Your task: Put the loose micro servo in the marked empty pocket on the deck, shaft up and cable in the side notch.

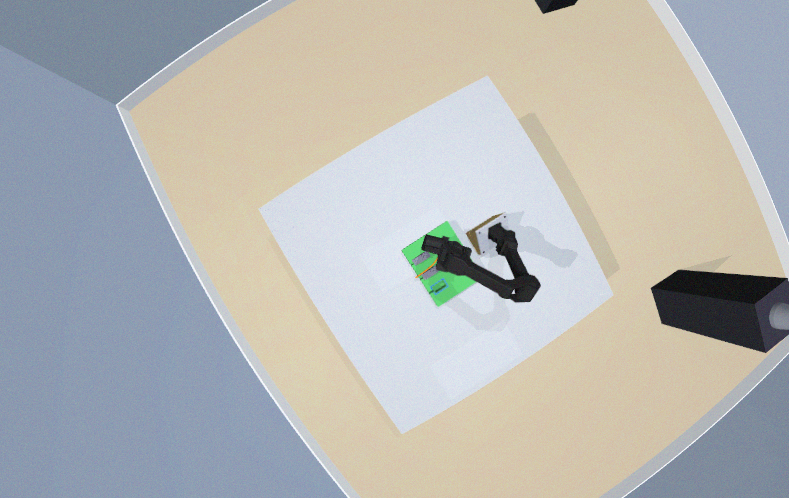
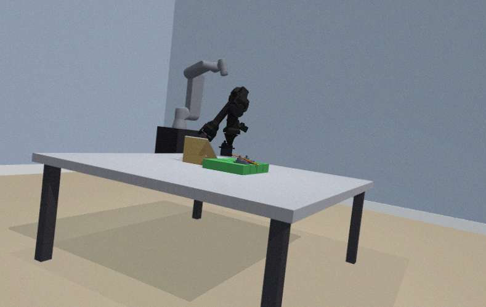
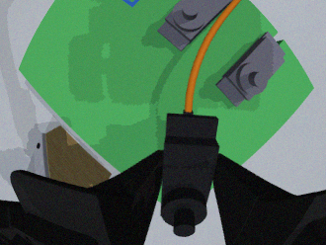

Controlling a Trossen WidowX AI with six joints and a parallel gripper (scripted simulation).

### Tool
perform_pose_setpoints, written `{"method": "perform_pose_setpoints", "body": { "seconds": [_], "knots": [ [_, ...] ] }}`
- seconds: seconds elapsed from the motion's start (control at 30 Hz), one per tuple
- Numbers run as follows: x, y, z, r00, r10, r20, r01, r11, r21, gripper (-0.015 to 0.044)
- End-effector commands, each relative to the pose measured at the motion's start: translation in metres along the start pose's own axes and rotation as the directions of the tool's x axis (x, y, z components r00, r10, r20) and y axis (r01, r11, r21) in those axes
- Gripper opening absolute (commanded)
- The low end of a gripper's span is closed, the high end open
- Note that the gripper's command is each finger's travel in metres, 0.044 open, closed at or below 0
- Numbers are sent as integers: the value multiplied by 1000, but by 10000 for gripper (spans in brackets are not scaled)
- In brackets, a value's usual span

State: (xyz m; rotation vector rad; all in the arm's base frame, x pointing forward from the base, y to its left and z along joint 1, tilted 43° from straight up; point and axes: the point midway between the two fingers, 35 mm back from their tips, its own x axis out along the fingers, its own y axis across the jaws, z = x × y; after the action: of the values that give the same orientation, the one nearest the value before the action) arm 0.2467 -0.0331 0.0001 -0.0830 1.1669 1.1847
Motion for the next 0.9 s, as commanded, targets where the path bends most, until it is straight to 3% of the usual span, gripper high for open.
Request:
{"method": "perform_pose_setpoints", "body": {
  "seconds": [0.0,0.23,0.87],
  "knots": [
    [-2,1,-4,1000,-4,-4,4,1000,-6,0],
    [-2,7,-4,1000,-4,-4,4,1000,-6,0],
    [-2,79,58,1000,0,-2,0,1000,-4,0]
  ]
}}
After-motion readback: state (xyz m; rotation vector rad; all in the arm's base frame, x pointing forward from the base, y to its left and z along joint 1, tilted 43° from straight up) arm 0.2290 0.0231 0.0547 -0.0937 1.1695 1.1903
